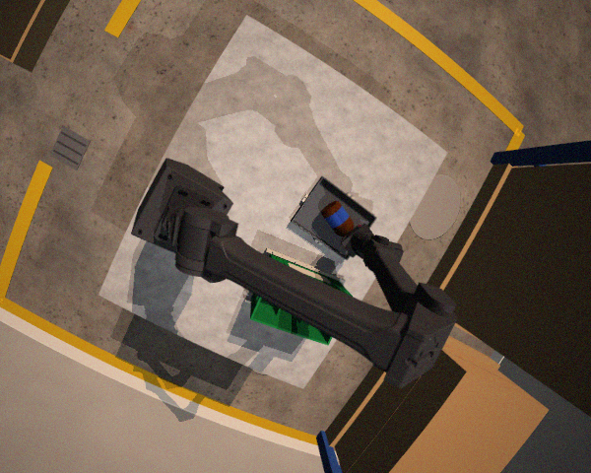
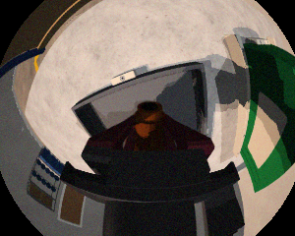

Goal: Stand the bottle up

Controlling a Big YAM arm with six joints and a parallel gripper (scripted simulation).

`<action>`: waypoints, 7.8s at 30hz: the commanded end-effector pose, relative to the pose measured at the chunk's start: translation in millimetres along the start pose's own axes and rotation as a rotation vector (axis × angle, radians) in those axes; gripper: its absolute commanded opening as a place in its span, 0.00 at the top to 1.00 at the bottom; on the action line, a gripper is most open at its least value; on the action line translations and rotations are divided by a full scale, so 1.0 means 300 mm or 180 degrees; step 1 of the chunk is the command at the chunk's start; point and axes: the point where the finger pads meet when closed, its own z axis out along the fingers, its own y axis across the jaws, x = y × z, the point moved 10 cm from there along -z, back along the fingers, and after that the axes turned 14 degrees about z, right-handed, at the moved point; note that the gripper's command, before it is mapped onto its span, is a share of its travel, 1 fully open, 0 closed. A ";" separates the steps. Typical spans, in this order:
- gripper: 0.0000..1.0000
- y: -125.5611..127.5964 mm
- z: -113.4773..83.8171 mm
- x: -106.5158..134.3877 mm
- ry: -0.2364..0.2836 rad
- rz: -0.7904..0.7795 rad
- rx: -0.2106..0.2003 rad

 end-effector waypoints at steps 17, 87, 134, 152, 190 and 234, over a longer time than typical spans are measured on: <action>1.00 -0.012 0.036 -0.004 -0.0002 0.0024 0.0018; 1.00 0.024 -0.189 -0.003 -0.0020 0.0005 -0.0040; 1.00 0.013 -0.438 0.011 -0.0002 -0.0002 -0.0024; 1.00 0.016 -0.506 0.006 -0.0009 0.0003 -0.0032; 1.00 0.017 -0.554 0.006 -0.0010 -0.0002 -0.0035; 1.00 0.016 -0.554 0.006 -0.0010 0.0035 -0.0035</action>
